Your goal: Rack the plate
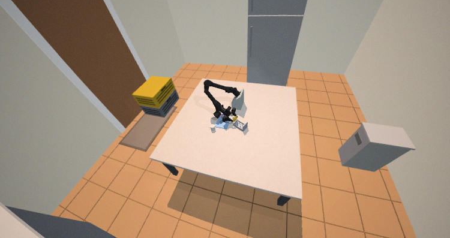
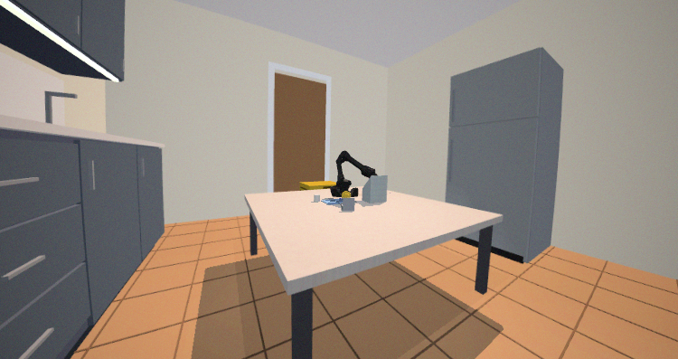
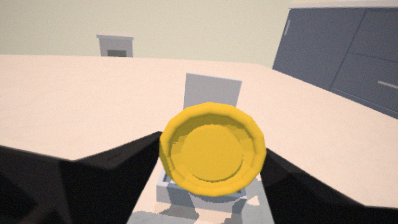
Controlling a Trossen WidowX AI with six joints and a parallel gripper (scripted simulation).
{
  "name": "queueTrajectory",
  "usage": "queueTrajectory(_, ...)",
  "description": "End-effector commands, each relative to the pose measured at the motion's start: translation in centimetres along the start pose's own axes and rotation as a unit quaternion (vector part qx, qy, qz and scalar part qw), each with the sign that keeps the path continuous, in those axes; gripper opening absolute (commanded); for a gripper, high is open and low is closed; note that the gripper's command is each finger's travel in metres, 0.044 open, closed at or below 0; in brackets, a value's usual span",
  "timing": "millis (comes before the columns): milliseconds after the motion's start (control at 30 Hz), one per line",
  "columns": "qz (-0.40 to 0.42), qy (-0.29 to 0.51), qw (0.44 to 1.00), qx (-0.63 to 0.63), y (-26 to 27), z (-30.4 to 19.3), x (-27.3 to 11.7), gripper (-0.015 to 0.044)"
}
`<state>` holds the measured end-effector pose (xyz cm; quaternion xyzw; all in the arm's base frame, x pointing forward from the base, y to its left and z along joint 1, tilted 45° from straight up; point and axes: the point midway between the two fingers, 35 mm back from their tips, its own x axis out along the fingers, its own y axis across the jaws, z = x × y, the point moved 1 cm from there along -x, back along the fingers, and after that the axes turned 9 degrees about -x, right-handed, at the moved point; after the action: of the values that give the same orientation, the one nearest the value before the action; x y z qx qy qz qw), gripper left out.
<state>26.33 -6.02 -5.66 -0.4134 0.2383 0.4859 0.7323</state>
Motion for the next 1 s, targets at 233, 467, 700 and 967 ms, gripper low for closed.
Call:
queueTrajectory(233, -0.001, -0.001, 1.000, -0.001, 0.0, 0.3, 1.4, 0.0000)
queueTrajectory(467, -0.001, -0.002, 1.000, -0.003, 0.0, 0.4, 2.2, 0.0000)
queueTrajectory(700, -0.002, -0.003, 1.000, -0.005, -0.1, 0.5, 2.8, 0.0000)
queueTrajectory(967, -0.002, -0.005, 1.000, -0.009, 0.1, 0.0, 3.8, 0.0000)
